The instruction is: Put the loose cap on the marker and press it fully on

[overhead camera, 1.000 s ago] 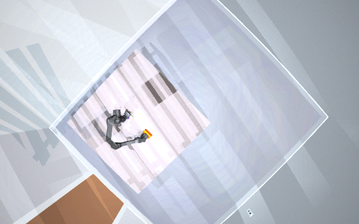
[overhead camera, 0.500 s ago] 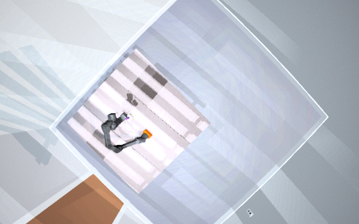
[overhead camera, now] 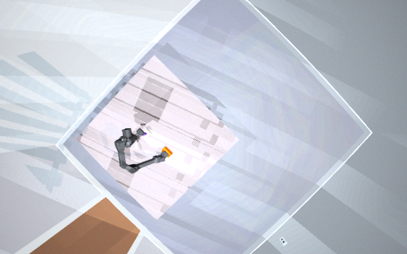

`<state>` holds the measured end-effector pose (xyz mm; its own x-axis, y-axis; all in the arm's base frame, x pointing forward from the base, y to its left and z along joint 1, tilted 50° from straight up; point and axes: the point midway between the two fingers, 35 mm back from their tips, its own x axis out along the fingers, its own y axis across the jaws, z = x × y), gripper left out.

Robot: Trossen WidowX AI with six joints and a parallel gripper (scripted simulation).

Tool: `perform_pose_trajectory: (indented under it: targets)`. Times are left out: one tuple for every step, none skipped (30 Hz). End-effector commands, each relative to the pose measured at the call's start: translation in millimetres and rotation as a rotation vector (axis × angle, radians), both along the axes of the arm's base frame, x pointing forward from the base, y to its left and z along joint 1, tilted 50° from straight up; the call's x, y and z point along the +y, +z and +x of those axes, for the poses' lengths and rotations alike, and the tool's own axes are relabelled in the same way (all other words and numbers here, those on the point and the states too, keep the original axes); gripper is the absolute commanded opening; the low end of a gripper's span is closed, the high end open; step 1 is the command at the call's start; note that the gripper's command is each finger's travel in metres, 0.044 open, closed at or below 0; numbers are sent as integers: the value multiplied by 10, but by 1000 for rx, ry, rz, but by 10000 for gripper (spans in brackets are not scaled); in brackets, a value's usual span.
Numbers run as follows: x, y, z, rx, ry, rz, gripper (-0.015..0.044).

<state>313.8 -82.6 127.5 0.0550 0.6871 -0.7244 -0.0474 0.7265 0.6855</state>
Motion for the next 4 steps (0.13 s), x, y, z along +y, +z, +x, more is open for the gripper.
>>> perform_pose_trajectory:
  targets:
    - [-4, 2, -5, 6, -2, -3, 440]
    - [-4, 2, -5, 6, -2, -3, 440]
    - [-4, 2, -5, 6, -2, -3, 440]
    - [-4, 2, -5, 6, -2, -3, 440]
